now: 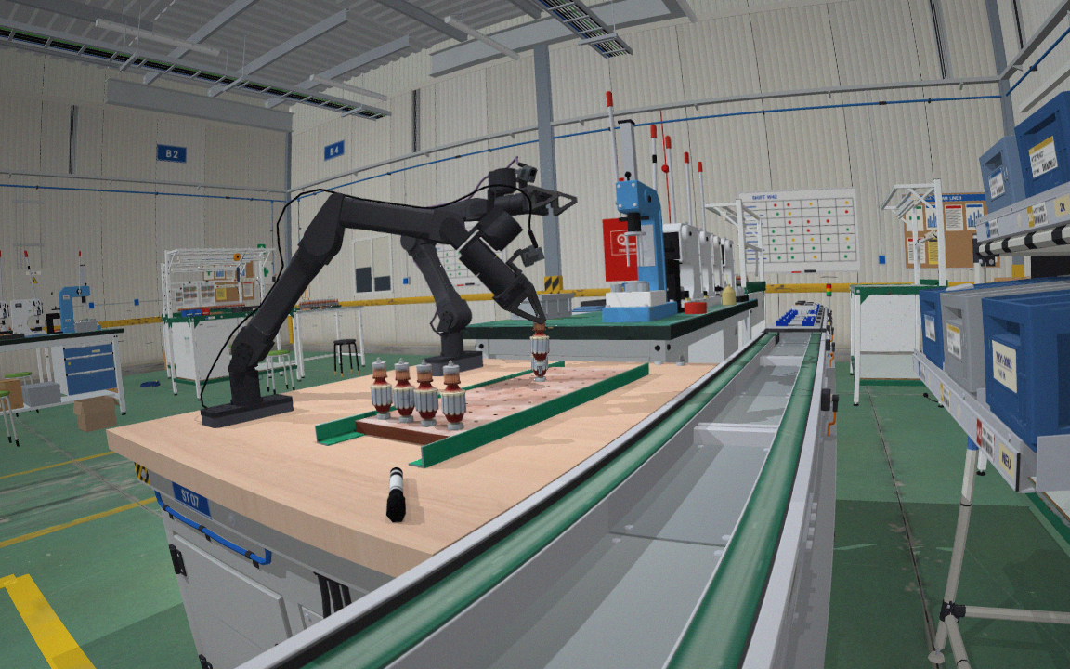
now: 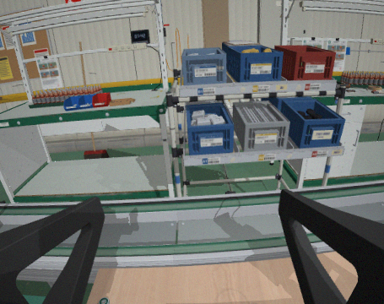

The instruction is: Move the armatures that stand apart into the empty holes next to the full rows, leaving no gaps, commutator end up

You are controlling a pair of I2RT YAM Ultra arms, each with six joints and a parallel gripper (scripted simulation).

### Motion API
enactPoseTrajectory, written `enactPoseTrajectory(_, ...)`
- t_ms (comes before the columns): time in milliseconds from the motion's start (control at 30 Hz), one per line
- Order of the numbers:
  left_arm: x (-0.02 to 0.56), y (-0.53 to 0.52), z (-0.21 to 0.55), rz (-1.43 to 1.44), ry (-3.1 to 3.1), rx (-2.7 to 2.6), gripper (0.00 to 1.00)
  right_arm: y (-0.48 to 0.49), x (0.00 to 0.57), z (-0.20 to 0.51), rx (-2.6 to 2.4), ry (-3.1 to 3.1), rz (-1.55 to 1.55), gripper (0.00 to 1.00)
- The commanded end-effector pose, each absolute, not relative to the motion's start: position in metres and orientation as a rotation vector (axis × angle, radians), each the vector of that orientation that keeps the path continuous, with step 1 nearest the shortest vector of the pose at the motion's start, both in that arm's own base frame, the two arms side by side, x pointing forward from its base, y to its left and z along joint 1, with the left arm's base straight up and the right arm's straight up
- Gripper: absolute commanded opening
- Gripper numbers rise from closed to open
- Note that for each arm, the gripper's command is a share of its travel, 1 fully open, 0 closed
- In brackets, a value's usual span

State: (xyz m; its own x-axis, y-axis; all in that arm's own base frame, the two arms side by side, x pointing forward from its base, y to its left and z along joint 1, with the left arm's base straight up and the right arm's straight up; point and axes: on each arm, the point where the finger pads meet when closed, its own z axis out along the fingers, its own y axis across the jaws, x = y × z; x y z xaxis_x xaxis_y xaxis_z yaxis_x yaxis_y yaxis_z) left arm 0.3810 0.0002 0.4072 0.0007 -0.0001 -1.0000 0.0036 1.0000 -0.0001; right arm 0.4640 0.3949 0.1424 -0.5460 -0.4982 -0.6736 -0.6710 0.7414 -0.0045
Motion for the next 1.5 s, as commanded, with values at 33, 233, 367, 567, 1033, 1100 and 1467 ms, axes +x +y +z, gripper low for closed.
enactPoseTrajectory(33, 0.38, -0.004, 0.424, -0.012, 1.542, 0.017, 1.0, 0.375, 0.479, 0.19, -0.83, 2.15, 0.366, 0.01)
enactPoseTrajectory(233, 0.38, -0.004, 0.424, -0.012, 1.542, 0.017, 1.0, 0.358, 0.48, 0.195, -0.819, 2.146, 0.363, 0.01)
enactPoseTrajectory(367, 0.38, -0.004, 0.424, -0.012, 1.542, 0.017, 1.0, 0.328, 0.482, 0.196, -0.795, 2.152, 0.355, 0.01)
enactPoseTrajectory(567, 0.38, -0.004, 0.424, -0.012, 1.542, 0.017, 1.0, 0.3, 0.479, 0.196, -0.777, 2.162, 0.345, 0.01)
enactPoseTrajectory(1033, 0.38, -0.004, 0.424, -0.012, 1.542, 0.017, 1.0, 0.233, 0.465, 0.194, -0.725, 2.171, 0.32, 0.01)
enactPoseTrajectory(1100, 0.38, -0.004, 0.424, -0.012, 1.542, 0.017, 1.0, 0.215, 0.464, 0.198, -0.701, 2.153, 0.305, 0.01)
enactPoseTrajectory(1467, 0.38, -0.004, 0.424, -0.012, 1.542, 0.017, 1.0, 0.168, 0.443, 0.194, -0.665, 2.14, 0.288, 0.01)
